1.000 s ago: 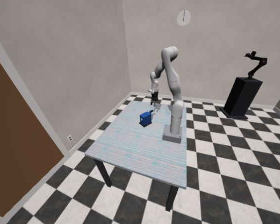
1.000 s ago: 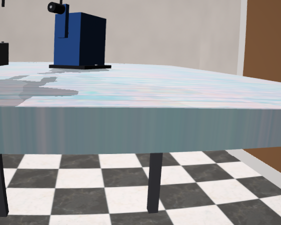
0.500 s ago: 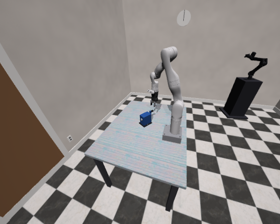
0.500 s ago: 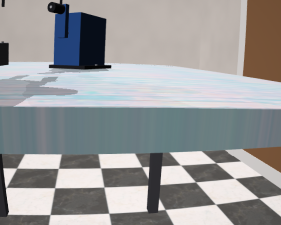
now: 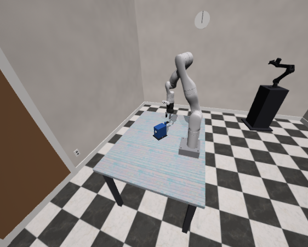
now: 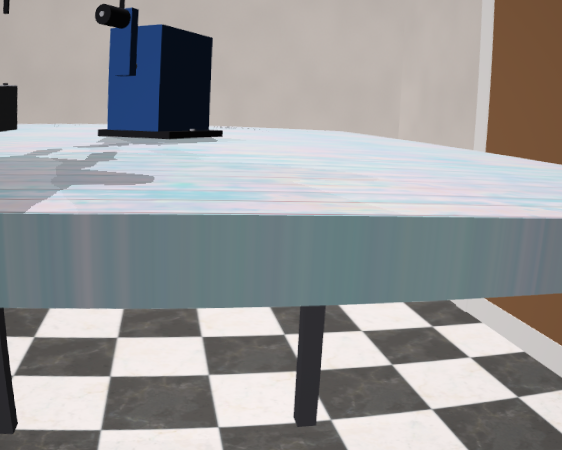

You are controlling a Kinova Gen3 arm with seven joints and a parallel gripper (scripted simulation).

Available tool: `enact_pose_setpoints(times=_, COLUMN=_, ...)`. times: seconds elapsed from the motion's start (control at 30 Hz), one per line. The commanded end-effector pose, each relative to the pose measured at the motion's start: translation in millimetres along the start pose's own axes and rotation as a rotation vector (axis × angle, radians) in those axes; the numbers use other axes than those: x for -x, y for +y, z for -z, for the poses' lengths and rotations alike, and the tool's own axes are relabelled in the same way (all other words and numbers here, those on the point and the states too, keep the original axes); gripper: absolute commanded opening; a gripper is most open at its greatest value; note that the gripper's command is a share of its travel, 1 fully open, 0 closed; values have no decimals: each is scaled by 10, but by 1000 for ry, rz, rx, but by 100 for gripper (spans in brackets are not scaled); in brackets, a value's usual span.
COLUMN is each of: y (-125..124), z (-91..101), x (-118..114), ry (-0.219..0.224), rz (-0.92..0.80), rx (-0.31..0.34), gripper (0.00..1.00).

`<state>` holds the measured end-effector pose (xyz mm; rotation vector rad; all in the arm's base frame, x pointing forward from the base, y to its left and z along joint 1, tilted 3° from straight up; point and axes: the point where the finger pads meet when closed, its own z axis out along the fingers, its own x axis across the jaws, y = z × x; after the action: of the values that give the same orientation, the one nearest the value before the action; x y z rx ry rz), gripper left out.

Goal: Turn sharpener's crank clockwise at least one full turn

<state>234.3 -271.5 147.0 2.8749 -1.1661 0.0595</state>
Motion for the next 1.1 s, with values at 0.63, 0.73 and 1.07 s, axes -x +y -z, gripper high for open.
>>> enact_pose_setpoints(times=0.63, y=15, z=-251, x=7, ry=-4, rz=-3, rx=2, gripper=97)
enact_pose_setpoints(times=0.73, y=15, z=-269, x=7, ry=-4, rz=-3, rx=2, gripper=97)
enact_pose_setpoints(times=1.07, y=16, z=-287, x=7, ry=-4, rz=-3, rx=2, gripper=97)
